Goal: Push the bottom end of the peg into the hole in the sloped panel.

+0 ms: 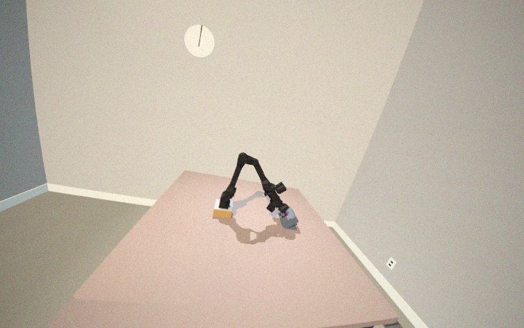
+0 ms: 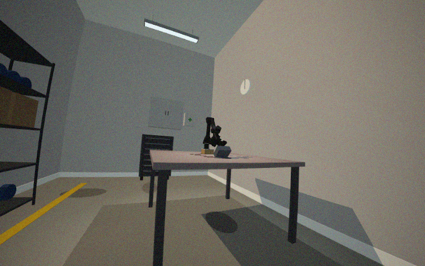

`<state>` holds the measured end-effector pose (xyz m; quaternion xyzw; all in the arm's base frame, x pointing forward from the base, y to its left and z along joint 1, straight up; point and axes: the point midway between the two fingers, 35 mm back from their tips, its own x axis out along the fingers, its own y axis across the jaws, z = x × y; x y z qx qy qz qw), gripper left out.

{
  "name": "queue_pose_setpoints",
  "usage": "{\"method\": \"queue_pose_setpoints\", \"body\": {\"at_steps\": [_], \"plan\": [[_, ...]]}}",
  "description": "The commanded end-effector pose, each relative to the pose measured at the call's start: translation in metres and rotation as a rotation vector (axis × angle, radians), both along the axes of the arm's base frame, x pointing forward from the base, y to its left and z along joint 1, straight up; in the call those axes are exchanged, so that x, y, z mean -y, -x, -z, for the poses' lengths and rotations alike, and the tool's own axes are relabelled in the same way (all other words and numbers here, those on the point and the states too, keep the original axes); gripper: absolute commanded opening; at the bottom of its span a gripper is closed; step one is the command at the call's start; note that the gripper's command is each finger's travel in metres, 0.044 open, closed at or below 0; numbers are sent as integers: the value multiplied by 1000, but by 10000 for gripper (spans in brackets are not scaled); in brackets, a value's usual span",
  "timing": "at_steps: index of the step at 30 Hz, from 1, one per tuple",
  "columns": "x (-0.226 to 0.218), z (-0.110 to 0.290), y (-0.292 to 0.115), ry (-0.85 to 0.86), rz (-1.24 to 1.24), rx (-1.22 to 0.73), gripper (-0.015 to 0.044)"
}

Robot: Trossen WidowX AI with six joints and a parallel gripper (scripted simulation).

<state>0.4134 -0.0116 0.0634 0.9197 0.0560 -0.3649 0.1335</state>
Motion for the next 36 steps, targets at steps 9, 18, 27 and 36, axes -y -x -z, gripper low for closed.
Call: {"method": "queue_pose_setpoints", "body": {"at_steps": [9, 18, 27, 36], "plan": [[1, 5, -7, 0, 5, 2, 0], [1, 8, -10, 0, 5, 2, 0], [0, 9, -10, 0, -1, 1, 0], [0, 9, -10, 0, -1, 1, 105]]}}
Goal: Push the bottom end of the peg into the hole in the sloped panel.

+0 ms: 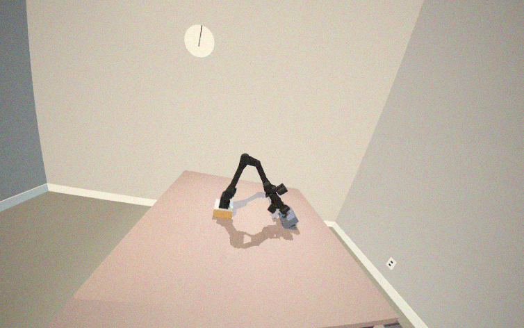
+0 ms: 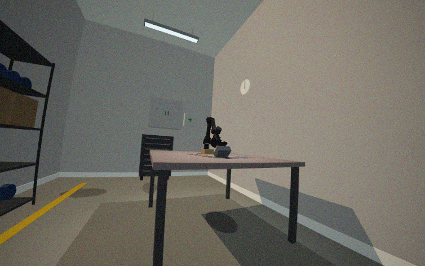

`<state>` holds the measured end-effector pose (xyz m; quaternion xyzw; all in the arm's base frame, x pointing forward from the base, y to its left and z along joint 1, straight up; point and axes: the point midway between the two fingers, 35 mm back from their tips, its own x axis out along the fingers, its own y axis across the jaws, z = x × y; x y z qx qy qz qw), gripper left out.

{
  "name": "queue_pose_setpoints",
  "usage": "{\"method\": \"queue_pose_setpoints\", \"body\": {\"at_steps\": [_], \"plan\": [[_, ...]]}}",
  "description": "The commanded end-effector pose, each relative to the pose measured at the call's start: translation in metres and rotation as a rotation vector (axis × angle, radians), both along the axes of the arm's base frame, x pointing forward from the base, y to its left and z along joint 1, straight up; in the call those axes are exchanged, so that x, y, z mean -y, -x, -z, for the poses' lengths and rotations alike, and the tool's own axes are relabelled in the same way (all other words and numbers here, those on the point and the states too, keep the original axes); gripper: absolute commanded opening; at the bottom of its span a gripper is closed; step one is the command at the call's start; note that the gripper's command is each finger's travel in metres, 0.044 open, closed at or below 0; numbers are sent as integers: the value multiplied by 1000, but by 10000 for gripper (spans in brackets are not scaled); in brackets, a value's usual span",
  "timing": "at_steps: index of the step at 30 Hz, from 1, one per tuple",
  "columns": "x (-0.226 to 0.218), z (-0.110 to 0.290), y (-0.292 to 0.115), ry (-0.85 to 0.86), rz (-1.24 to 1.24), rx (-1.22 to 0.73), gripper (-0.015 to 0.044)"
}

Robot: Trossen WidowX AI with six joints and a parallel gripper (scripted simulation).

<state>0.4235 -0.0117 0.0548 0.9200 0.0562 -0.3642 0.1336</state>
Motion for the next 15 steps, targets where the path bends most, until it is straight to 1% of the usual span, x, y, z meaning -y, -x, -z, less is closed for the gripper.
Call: {"method": "queue_pose_setpoints", "body": {"at_steps": [1, 12, 13, 15], "plan": [[0, 0, 0, 0, 0, 0, 131], [0, -1, 1, 0, 0, 0, 420], [0, -2, 2, 0, 0, 0, 440], [0, -4, 3, 0, 0, 0, 440]]}}
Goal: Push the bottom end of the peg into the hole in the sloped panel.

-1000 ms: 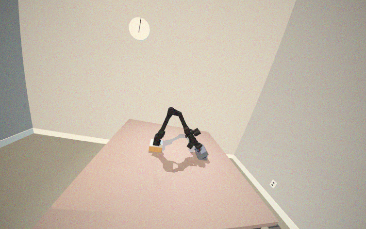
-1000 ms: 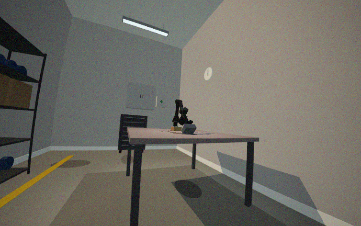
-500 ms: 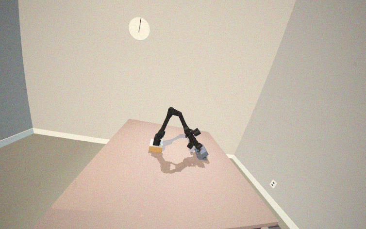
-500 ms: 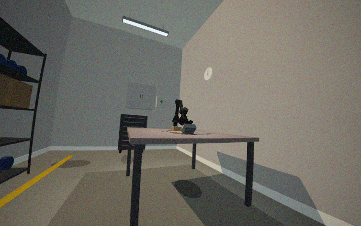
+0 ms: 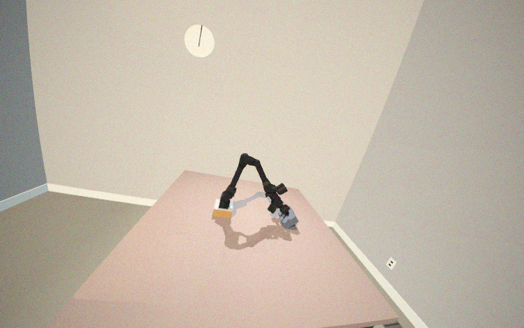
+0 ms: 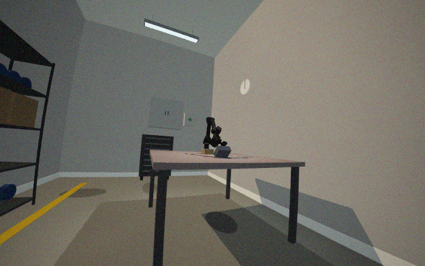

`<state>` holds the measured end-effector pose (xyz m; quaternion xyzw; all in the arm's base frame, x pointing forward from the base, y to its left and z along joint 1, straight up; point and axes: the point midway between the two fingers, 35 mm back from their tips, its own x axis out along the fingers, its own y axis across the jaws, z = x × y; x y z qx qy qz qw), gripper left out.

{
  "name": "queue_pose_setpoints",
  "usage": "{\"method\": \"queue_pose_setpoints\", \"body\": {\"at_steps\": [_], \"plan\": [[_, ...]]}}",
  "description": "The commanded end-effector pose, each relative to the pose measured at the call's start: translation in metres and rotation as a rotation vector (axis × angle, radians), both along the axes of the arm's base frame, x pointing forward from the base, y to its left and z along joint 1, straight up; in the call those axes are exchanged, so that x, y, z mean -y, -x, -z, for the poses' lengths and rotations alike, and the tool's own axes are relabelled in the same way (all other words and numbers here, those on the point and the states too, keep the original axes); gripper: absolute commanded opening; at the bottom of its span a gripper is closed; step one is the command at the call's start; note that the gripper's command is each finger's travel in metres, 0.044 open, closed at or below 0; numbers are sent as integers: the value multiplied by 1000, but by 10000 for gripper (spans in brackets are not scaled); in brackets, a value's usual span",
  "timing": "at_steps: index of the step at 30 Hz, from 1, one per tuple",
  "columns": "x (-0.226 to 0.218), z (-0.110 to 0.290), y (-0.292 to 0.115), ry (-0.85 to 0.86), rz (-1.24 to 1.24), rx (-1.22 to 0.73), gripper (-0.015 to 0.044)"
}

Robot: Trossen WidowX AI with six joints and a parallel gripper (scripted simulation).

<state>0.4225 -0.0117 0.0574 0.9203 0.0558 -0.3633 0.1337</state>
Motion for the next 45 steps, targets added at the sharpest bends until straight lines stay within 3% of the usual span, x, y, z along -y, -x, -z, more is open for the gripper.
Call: {"method": "queue_pose_setpoints", "body": {"at_steps": [1, 45], "plan": [[0, -2, 3, -1, 0, -2, 440], [1, -43, 35, -3, 1, -2, 440]]}}
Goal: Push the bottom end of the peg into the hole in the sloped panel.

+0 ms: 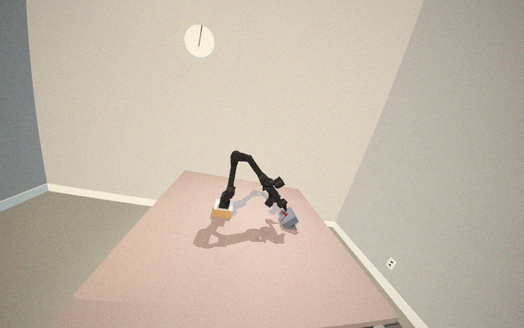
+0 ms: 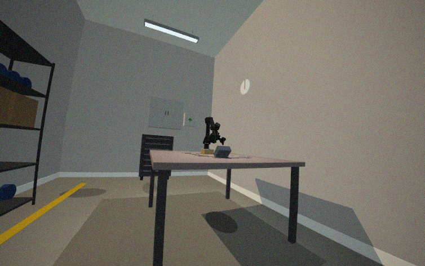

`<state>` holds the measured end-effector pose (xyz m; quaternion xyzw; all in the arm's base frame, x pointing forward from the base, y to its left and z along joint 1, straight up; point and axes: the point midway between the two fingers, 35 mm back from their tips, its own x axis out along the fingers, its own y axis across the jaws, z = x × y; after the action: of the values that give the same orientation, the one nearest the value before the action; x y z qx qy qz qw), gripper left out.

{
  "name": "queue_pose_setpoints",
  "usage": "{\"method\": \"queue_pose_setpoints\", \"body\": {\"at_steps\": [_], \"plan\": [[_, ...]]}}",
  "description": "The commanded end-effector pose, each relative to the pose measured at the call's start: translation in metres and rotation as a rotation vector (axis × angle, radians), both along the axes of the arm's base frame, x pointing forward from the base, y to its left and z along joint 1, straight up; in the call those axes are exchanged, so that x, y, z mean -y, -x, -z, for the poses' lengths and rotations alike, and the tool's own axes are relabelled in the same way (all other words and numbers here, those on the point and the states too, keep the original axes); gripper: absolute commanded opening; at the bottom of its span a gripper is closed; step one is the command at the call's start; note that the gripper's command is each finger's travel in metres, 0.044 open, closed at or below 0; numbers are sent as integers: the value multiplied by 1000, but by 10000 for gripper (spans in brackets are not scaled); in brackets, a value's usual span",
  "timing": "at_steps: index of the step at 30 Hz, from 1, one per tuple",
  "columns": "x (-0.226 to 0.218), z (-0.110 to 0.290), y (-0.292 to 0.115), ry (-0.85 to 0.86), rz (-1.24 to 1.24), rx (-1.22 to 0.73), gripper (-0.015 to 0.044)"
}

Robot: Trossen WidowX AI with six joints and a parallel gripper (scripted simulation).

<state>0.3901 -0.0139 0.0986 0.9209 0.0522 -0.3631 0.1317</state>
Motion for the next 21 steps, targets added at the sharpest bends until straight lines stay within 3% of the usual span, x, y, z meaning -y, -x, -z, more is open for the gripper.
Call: {"method": "queue_pose_setpoints", "body": {"at_steps": [1, 21], "plan": [[-1, -2, 4, -2, -7, -4, 440], [0, -20, 20, -3, -6, -4, 440]]}}
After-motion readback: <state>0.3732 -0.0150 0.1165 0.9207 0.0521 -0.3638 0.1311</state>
